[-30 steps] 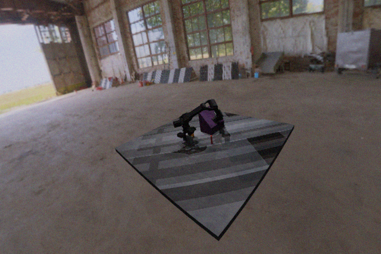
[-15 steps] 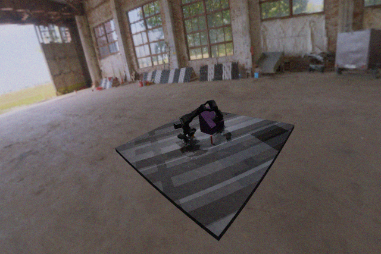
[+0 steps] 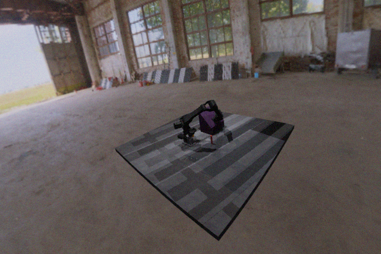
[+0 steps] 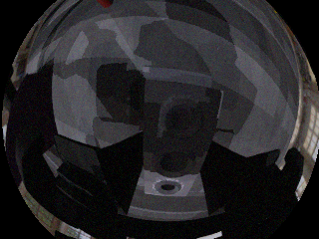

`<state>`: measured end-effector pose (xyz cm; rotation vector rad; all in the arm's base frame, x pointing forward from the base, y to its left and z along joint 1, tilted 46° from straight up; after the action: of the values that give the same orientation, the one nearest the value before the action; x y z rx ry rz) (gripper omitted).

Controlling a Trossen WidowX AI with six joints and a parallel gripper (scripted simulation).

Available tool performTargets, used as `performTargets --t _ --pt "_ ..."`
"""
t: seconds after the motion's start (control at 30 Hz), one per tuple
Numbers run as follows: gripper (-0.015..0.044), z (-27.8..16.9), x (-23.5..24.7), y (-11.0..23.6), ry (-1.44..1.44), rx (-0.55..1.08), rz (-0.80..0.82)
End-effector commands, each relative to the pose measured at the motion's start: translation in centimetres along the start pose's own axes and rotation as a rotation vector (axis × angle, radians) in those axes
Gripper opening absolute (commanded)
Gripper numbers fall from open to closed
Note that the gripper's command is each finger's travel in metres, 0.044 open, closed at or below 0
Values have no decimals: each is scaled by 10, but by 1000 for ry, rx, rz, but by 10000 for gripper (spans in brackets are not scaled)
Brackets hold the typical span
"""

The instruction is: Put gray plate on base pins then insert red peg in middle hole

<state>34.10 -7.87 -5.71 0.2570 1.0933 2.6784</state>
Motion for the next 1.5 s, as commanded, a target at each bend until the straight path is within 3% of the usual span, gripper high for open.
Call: performTargets --t 0.0,0.2,0.37,0.6,0.93,1.47 --pt "289 0 0 0 0 0 0" --pt "440 0 0 0 0 0 0" --pt "440 -1 -2 11 0 2 -1" --pt "440 -1 -1 118 -4 4 1" --pt "440 -2 -4 121 -19 4 1" --pt "440 104 51 131 -1367 7 -3"
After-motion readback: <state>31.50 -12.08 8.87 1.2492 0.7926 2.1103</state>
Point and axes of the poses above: the point midway between the two fingers, 35 mm back from their tips, its own y axis back along the fingers, its own x axis across the jaws, z = x × y, the point moved 2 cm from there along y, back along the fingers, and after that the axes turned 8 degrees about -y, right-handed, at the moved point
